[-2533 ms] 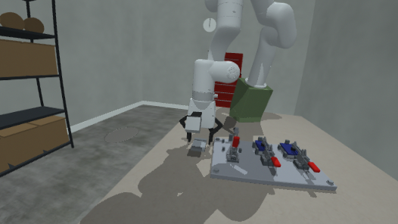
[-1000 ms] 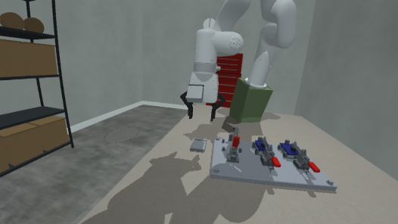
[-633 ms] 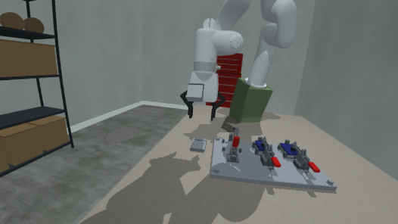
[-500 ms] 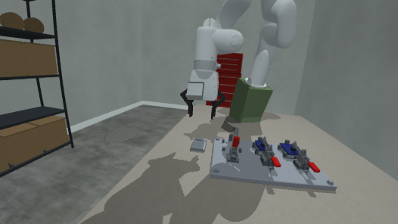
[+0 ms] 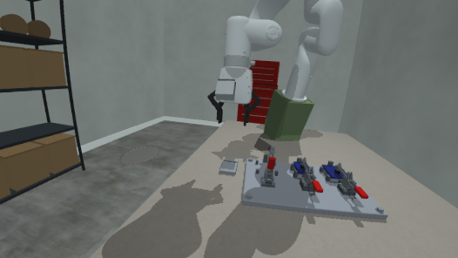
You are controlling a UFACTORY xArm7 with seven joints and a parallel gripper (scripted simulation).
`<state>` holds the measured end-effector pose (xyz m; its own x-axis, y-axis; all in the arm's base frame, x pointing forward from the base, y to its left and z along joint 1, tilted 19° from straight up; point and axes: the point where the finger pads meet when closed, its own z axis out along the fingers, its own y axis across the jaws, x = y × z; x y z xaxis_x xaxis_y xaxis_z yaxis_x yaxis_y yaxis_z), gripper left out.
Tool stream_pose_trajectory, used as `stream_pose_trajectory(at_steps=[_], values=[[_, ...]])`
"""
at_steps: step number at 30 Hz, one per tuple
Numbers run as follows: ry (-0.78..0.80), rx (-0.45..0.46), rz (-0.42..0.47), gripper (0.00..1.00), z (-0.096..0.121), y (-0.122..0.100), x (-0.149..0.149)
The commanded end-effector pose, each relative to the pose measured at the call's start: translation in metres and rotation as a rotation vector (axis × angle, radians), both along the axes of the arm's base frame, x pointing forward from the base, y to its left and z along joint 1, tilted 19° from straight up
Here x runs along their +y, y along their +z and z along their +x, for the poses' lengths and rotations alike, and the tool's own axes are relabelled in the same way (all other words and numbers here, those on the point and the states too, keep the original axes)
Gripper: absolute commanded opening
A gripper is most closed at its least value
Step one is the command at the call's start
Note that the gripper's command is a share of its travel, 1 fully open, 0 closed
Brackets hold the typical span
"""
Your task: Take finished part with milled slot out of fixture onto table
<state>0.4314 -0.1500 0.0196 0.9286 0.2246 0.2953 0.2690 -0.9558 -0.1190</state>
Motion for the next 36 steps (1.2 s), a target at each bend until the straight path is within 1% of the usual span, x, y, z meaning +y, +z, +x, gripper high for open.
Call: stream_pose_trajectory(at_steps=[1,2,8,13,36], values=[[-0.001,-0.003,0.000,0.81,-0.005,0.021,-0.005],[-0.001,-0.003,0.000,0.81,-0.005,0.021,-0.005],[-0.001,-0.003,0.000,0.81,-0.010,0.038,-0.008],[-0.001,-0.003,0.000,0.81,-0.012,0.045,-0.010],[-0.001,-0.003,0.000,0.81,-0.012,0.047,-0.010]])
